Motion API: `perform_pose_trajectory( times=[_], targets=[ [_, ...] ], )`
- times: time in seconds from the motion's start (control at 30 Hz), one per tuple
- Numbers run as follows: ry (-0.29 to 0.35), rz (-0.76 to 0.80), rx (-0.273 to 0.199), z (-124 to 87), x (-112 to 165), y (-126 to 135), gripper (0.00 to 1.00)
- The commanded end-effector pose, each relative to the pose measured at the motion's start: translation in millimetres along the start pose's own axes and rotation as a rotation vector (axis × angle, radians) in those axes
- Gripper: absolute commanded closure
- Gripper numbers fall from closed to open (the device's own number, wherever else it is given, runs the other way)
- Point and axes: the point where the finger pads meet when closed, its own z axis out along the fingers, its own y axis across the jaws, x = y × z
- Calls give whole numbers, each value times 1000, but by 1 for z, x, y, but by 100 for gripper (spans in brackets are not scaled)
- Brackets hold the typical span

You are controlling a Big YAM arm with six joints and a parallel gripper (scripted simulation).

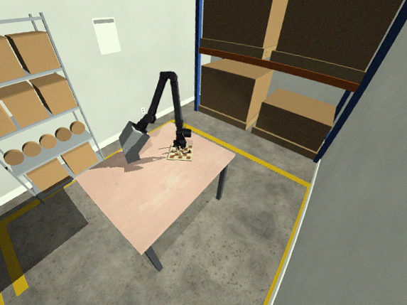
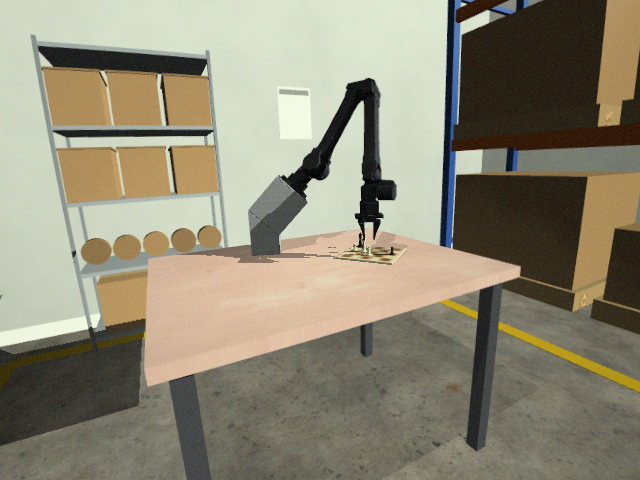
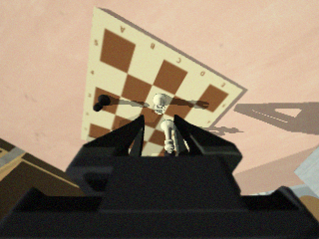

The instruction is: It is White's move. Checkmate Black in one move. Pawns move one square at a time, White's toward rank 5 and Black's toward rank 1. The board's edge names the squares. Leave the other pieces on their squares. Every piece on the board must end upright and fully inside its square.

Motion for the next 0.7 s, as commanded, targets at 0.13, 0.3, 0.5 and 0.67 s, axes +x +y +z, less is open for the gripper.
perform_pose_trajectory(
  times=[0.13,0.3,0.5,0.67],
  targets=[
    [13,4,1,16,6,2,64],
    [12,3,-1,19,5,4,64],
    [11,1,-4,23,5,6,64],
    [13,3,-2,24,5,5,64]
  ],
)
